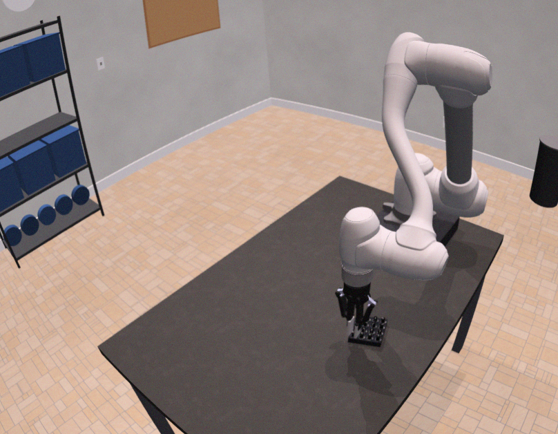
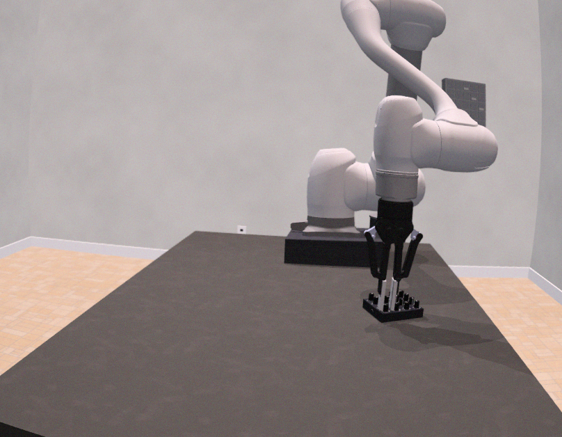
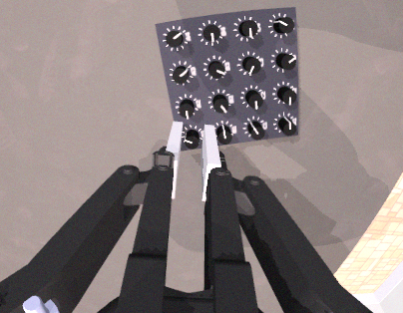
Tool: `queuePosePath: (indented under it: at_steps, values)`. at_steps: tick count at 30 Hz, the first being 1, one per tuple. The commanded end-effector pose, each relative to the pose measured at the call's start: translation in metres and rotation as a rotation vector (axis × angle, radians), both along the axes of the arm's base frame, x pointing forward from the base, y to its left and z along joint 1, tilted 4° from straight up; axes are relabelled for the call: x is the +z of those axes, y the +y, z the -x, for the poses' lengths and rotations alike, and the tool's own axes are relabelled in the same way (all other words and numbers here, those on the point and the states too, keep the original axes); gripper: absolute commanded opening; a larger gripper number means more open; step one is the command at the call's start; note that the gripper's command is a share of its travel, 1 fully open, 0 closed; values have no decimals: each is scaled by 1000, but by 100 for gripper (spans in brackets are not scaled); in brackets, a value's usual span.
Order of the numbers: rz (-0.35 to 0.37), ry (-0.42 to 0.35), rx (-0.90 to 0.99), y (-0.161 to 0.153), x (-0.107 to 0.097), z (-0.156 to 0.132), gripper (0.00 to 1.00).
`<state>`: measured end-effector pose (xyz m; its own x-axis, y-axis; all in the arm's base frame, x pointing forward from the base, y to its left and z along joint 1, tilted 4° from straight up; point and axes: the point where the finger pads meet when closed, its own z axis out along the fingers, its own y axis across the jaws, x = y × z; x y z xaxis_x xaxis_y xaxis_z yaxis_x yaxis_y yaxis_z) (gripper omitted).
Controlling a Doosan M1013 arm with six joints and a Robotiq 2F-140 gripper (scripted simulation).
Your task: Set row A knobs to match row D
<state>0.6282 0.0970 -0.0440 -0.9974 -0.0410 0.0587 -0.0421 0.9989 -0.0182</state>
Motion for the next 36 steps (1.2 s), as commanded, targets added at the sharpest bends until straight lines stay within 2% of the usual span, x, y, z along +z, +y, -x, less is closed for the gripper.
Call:
queuePosePath:
  at_steps: [1, 3, 4, 36]
  values:
    - [0, 0, 0, 0, 0, 0, 12]
    - [0, 0, 0, 0, 0, 0, 12]
    - [0, 0, 0, 0, 0, 0, 5]
    - [0, 0, 0, 0, 0, 0, 5]
